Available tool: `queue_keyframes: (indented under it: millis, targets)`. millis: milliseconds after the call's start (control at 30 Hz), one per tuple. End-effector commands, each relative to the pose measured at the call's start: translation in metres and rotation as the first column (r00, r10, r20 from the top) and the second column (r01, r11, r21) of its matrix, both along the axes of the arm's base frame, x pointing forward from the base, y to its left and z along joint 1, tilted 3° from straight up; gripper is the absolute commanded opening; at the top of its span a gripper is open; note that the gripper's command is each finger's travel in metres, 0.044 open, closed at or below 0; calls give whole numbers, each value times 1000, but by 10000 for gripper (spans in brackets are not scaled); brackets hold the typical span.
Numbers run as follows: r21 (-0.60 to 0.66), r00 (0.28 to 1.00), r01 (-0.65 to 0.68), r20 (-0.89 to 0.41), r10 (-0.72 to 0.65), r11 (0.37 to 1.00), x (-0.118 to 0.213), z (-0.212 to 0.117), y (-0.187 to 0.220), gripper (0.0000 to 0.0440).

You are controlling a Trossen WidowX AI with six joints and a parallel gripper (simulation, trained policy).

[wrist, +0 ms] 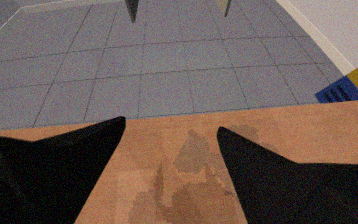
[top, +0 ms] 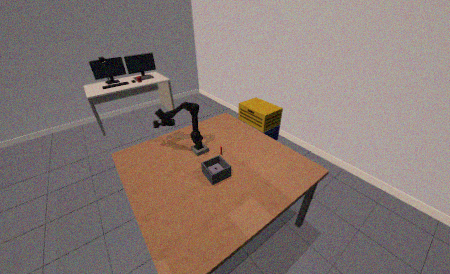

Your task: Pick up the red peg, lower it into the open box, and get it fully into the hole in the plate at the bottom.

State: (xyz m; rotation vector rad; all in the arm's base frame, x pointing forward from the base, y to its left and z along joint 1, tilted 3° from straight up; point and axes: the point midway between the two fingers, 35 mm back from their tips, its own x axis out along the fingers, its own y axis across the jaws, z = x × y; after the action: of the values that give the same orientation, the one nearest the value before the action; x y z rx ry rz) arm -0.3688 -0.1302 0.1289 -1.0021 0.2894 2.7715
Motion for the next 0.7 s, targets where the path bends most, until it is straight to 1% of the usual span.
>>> queue_keyframes:
  millis: [0, 33, 167, 333, 500, 667]
  targets:
    - [-13, 1000, -15, -13, 14, 1000, 0, 4, -7, 426]
    - [-24, 999, -33, -22, 33, 999, 1, 8, -14, 440]
    - [-49, 988, -150, -37, 149, 987, 17, 22, -56, 440]
    - [-57, 949, -314, -48, 312, 948, 52, 43, -108, 440]
    - [-59, 883, -469, -57, 466, 881, 95, 63, -152, 440]
    - [-55, 792, -610, -62, 607, 790, 145, 82, -186, 440]
